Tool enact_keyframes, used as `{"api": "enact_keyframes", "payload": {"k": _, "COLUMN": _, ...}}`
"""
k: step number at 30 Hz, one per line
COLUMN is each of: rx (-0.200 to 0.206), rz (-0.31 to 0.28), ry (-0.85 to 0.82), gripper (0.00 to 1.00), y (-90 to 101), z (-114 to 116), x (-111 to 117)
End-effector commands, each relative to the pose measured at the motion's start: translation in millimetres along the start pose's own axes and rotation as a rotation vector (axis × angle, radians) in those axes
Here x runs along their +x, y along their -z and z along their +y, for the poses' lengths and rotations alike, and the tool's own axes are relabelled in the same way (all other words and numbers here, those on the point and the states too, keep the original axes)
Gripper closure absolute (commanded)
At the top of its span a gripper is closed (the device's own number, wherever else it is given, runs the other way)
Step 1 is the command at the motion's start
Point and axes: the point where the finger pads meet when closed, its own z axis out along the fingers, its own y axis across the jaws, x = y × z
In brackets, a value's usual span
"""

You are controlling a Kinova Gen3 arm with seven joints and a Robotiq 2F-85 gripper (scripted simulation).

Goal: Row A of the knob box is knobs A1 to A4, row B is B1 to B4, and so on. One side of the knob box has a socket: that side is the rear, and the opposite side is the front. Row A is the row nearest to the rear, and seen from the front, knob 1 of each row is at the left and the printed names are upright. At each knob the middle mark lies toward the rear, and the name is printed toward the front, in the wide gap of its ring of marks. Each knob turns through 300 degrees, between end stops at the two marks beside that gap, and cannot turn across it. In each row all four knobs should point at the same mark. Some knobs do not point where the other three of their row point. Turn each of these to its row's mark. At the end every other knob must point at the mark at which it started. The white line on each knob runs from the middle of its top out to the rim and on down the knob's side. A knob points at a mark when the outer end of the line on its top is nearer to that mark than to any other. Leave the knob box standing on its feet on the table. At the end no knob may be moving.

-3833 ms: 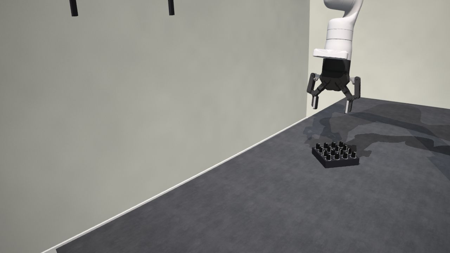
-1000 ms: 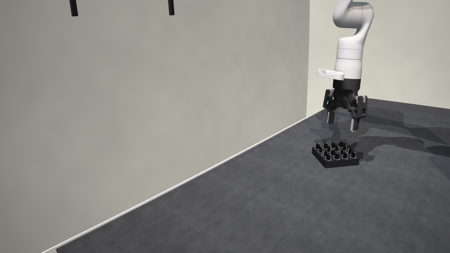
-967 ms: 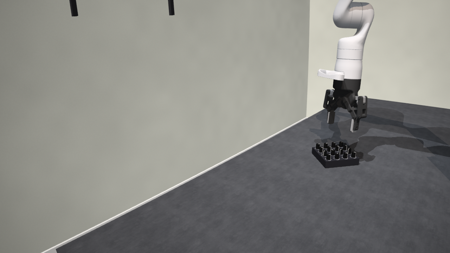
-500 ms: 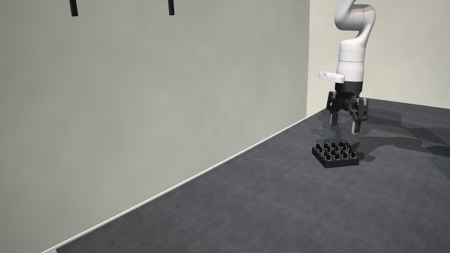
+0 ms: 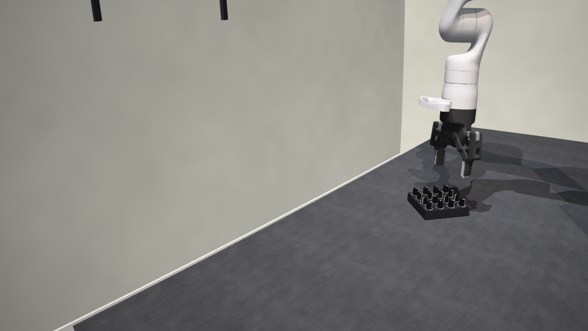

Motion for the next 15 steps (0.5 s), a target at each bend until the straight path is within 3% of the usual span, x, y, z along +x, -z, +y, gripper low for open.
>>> {"api": "enact_keyframes", "payload": {"k": 1, "rx": 0.0, "rz": -0.003, "ry": -0.004, "gripper": 0.0, "y": -0.6, "z": -0.5, "x": -1.1}}
{"api": "enact_keyframes", "payload": {"k": 15, "rx": -0.006, "rz": -0.013, "ry": -0.046, "gripper": 0.0, "y": -3.8, "z": -0.8, "x": -6.1}}
